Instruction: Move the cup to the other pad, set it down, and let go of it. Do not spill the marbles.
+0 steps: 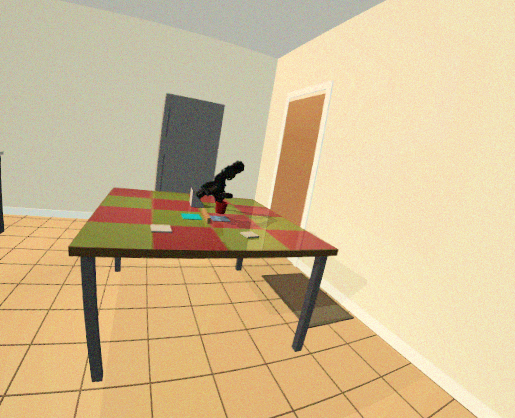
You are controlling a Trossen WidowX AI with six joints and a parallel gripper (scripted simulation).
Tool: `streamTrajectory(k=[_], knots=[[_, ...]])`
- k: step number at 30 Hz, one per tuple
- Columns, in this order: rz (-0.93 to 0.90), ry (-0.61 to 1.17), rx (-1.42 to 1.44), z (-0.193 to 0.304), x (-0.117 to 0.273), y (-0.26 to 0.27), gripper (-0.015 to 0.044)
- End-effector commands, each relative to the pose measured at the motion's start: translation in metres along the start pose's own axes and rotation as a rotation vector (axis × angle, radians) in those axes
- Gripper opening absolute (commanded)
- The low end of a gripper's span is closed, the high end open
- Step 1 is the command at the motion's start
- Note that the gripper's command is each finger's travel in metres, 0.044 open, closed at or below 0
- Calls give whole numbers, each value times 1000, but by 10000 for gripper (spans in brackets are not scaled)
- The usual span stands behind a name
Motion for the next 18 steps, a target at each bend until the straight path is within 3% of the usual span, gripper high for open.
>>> streamTrajectory(k=[1,18], knots=[[3,0,3,0,10,0,0],[-3,0,-1,0,21,0,0]])
Point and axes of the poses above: the point midway between the two fingers, 35 mm back from their tips, its own x axis back along the fingers, its own y axis across the jaws, z = x × y, the point moved 10 cm from there along x, back along the fingers, and after that the axes turned 14 degrees about -x, right-handed, at the moved point
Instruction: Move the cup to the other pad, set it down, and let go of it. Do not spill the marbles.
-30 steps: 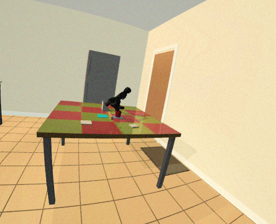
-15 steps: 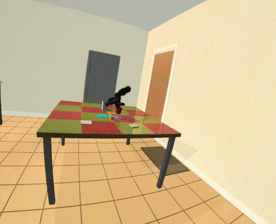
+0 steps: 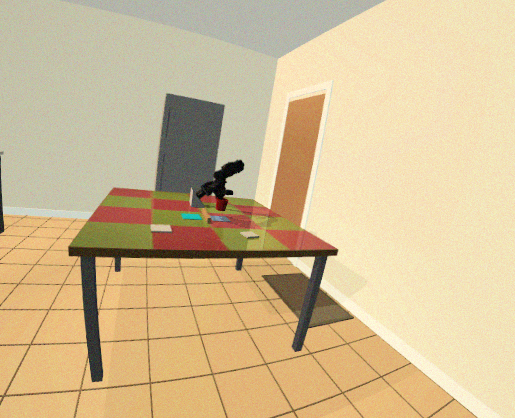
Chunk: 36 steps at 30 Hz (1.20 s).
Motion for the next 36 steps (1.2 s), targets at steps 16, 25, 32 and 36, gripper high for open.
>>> streamTrajectory(k=[16,25,32,36], knots=[[3,-2,1,-23,1,-7,0],[4,-3,2,-47,3,-15,0],[5,-4,2,-66,3,-21,0],[5,-5,2,-75,4,-25,0]])
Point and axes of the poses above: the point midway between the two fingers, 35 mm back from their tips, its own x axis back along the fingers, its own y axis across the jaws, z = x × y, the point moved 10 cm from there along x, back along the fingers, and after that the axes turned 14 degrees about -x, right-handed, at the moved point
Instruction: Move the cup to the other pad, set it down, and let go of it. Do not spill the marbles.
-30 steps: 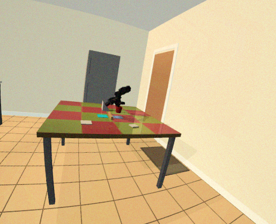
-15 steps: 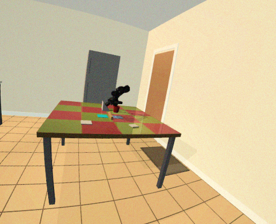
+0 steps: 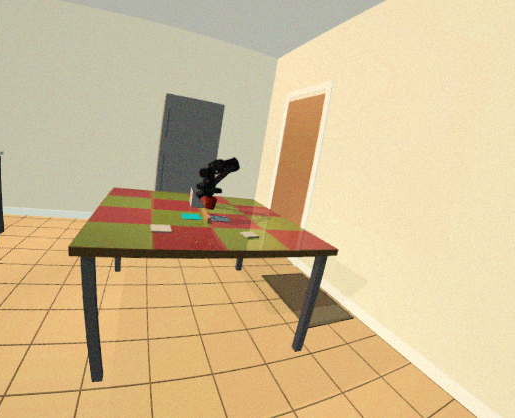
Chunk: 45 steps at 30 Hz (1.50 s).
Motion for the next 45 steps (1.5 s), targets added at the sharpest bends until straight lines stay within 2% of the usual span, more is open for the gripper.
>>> streamTrajectory(k=[1,45], knots=[[2,-2,5,-10,0,-3,0],[3,-8,7,-101,1,-36,0]])
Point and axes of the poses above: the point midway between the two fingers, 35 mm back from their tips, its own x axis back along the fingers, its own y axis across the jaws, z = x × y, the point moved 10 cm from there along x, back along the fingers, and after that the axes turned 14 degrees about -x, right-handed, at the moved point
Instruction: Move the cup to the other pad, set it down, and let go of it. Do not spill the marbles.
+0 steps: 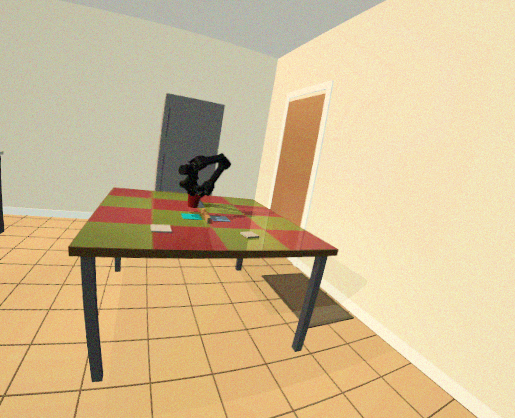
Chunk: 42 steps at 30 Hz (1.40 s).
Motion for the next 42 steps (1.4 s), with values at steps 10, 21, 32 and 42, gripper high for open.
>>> streamTrajectory(k=[10,21,32,42], knots=[[3,-1,8,-2,-15,1,0],[3,0,8,-2,-31,1,0],[2,0,8,-3,-47,0,0],[4,-2,14,-2,-55,0,0]])
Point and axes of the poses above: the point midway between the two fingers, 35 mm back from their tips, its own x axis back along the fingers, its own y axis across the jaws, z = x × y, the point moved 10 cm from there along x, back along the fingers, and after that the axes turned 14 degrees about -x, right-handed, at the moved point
